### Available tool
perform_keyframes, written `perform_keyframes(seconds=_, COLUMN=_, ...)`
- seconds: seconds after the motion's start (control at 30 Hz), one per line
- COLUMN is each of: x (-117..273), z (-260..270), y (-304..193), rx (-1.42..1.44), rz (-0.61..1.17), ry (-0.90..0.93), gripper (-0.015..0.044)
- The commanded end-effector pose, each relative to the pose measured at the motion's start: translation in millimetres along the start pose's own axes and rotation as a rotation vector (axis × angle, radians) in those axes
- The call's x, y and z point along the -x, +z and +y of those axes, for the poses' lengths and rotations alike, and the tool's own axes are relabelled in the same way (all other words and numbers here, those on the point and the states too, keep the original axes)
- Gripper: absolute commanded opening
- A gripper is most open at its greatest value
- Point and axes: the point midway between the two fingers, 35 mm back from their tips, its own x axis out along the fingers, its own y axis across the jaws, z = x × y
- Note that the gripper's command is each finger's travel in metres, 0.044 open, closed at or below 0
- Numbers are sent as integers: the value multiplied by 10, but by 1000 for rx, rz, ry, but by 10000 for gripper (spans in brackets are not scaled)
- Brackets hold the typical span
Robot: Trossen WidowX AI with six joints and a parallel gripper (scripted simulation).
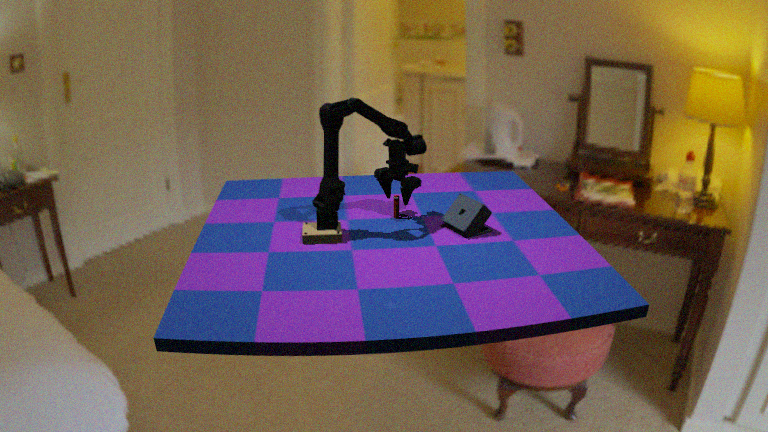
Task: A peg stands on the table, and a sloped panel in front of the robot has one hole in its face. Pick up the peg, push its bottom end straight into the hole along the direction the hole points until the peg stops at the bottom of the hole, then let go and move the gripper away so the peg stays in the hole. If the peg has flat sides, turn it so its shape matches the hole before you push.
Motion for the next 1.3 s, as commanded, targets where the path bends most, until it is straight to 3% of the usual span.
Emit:
perform_keyframes(seconds=0.0, x=-88, z=9, y=-13, rx=-3, rz=4, ry=5, gripper=440)
perform_keyframes(seconds=0.37, x=-206, z=11, y=-26, rx=-3, rz=4, ry=5, gripper=440)
perform_keyframes(seconds=0.9, x=-175, z=2, y=-20, rx=2, rz=3, ry=0, gripper=20)
perform_keyframes(seconds=1.27, x=-175, z=2, y=-20, rx=2, rz=3, ry=0, gripper=0)
